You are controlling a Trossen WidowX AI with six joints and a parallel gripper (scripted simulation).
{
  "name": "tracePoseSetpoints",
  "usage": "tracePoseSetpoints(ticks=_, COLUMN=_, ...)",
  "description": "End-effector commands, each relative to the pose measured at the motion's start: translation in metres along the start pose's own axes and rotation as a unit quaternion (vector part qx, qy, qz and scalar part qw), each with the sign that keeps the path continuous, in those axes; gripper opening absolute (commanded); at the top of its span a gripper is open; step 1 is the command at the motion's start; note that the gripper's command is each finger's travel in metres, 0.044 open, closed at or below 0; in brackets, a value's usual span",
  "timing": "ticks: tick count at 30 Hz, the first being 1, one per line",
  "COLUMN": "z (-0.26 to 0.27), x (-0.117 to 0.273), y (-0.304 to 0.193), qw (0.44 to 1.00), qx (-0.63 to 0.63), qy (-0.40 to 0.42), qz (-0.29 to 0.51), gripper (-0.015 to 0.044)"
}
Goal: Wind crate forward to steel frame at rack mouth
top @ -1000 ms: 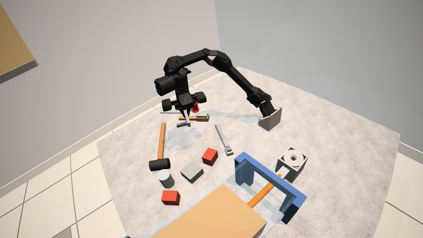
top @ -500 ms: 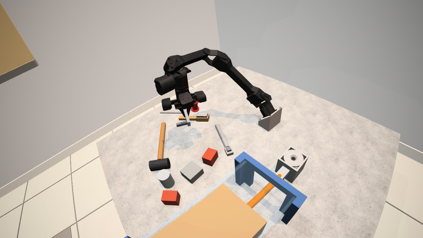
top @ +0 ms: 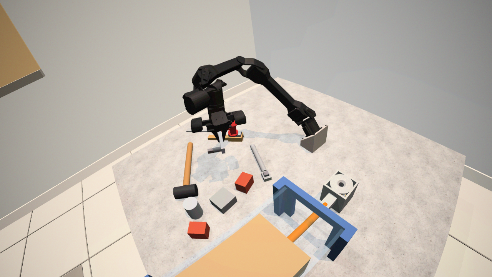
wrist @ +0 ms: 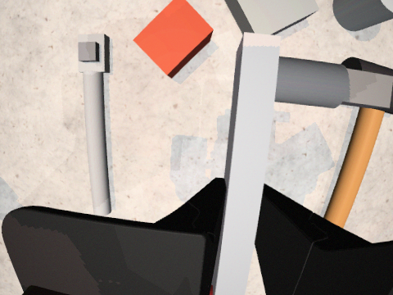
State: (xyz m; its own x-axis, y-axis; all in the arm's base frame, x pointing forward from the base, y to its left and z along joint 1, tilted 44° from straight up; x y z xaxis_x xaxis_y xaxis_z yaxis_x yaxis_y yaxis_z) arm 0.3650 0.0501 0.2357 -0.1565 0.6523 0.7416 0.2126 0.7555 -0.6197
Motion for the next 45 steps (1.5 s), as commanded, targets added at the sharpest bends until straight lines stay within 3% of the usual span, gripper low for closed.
tracePoseSetpoints(ticks=1, z=0.006, x=0.007, y=0.030, qw=1.000, qx=-0.020, qy=-0.006, qz=-0.019, gripper=0.0000)
tracePoseSetpoints(ticks=13, z=0.042, x=0.018, y=0.129, qw=0.996, qx=-0.074, qy=0.018, qz=-0.045, gripper=0.0000)
tracePoseSetpoints(ticks=26, z=0.115, x=0.025, y=0.226, qw=0.988, qx=-0.140, qy=0.048, qz=-0.039, gripper=0.0000)
tracePoseSetpoints(ticks=45, z=0.255, x=0.016, y=0.315, qw=0.967, qx=-0.249, qy=0.055, qz=0.021, gripper=0.0000)
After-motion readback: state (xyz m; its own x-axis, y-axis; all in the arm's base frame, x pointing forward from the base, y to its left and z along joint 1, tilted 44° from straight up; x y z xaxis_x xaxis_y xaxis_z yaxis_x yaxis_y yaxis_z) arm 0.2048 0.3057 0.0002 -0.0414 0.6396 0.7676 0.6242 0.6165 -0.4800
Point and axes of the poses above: the point midway between the two fingers, 35 mm back from their tips, its own x axis back along the fingers, its own z axis across the jaws, y = z × x, the point moved 5 cm from there along x, back along the fingers, and after that the axes turned 10 degrees about x, right-handed, at the moved point
